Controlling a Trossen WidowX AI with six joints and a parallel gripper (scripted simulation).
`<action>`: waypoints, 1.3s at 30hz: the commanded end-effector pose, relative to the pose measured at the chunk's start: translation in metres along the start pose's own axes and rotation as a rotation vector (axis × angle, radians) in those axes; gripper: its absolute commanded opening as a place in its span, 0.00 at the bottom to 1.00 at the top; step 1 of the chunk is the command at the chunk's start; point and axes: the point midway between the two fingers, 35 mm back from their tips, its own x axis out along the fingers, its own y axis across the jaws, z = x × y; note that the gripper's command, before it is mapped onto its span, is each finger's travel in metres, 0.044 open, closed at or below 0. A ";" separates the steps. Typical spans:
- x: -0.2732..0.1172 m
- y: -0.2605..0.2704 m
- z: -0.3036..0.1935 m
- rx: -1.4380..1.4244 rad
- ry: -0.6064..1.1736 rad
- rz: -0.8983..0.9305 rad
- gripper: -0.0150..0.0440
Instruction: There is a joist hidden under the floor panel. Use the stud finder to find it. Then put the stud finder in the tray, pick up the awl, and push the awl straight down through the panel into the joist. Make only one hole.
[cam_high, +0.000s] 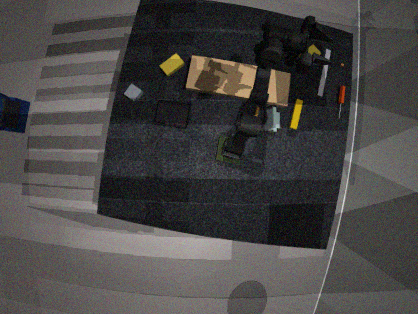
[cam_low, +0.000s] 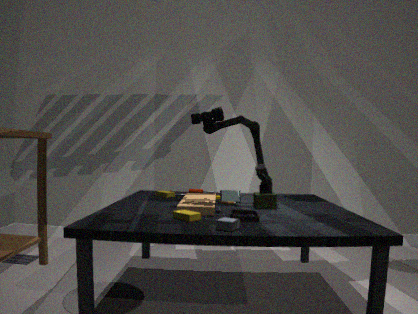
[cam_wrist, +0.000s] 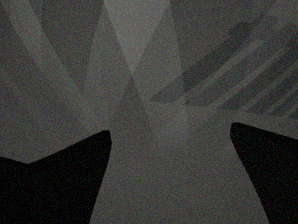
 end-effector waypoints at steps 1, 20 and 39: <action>0.001 -0.001 0.000 -0.028 0.005 0.001 0.98; 0.086 -0.086 0.071 -2.516 0.432 0.032 1.00; 0.121 -0.093 0.205 -3.756 1.254 -0.178 1.00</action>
